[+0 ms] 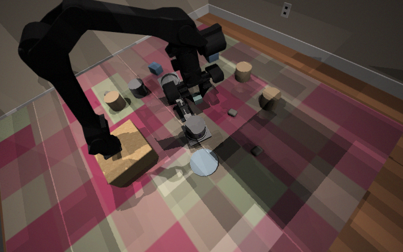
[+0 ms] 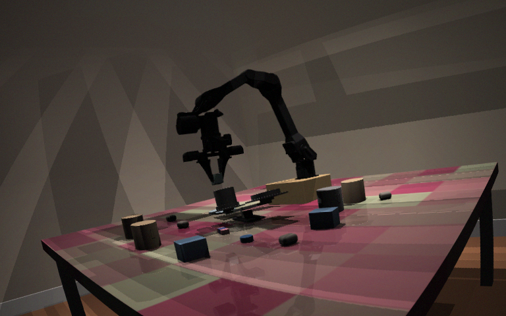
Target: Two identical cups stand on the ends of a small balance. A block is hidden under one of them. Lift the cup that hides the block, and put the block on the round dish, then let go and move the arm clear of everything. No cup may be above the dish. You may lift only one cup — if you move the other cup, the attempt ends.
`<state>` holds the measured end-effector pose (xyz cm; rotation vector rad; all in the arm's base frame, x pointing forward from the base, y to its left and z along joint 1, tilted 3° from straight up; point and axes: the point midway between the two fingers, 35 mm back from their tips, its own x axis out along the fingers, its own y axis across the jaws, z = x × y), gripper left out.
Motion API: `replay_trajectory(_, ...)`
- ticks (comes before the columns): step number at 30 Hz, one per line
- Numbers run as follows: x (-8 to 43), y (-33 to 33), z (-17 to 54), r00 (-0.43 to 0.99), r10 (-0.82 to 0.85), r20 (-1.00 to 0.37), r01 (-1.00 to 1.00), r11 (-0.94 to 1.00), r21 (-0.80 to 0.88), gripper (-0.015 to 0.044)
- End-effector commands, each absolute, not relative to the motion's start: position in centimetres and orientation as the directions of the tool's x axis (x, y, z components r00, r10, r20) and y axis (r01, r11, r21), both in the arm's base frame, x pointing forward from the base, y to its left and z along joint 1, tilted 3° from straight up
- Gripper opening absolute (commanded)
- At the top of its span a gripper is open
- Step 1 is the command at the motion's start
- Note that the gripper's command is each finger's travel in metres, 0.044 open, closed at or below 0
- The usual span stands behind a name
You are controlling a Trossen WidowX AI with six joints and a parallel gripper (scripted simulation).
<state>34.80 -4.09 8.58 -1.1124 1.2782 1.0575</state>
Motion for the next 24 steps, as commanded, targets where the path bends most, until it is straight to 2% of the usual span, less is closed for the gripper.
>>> replay_trajectory(1,34.4,-5.6,8.3,0.027,-0.029,-0.999,-0.985,0.168,-0.031,0.0000)
replay_trajectory(24,31.5,-13.7,6.4,0.030,-0.037,-0.999,-0.984,0.177,-0.037,0.0000)
